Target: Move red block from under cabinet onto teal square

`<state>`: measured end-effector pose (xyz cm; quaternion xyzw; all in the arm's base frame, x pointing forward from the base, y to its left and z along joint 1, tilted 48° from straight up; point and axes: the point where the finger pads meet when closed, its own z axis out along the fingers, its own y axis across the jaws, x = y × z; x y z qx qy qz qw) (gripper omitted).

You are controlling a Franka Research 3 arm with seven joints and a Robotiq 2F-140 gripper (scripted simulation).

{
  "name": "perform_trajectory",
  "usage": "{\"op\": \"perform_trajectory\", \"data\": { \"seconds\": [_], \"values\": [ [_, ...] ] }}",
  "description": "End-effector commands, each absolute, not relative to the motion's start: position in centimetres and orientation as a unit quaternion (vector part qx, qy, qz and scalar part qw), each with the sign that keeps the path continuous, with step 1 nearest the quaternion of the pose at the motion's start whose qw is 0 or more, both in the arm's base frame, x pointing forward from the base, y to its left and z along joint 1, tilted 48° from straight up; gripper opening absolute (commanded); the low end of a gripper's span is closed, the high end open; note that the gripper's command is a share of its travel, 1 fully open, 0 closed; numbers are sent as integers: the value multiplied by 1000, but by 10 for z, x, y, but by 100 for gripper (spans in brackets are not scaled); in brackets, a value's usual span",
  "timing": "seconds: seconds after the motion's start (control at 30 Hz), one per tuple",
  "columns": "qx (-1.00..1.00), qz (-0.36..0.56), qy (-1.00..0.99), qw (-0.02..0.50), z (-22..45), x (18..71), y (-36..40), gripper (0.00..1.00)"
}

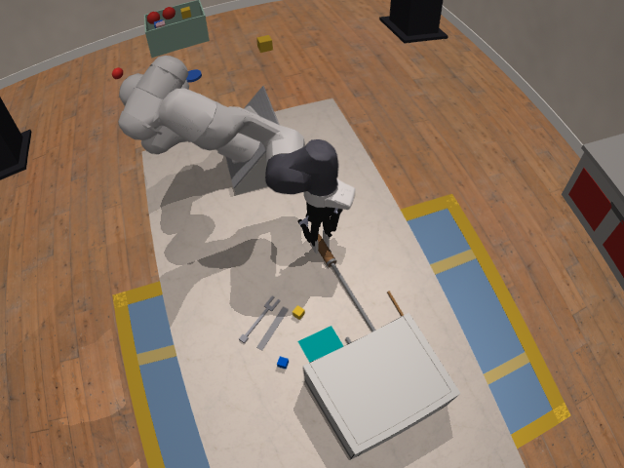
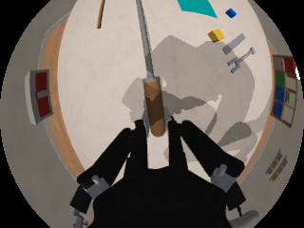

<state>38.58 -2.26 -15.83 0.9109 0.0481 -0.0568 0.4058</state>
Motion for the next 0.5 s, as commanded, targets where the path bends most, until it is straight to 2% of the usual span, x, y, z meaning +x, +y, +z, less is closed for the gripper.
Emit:
{"op": "perform_trajectory", "data": {
  "seconds": [0.0,0.47],
  "values": [
    [912,-53,42,405,-159,387,-21,0],
    [912,-51,38,405,-160,388,-19,0]
  ]
}}
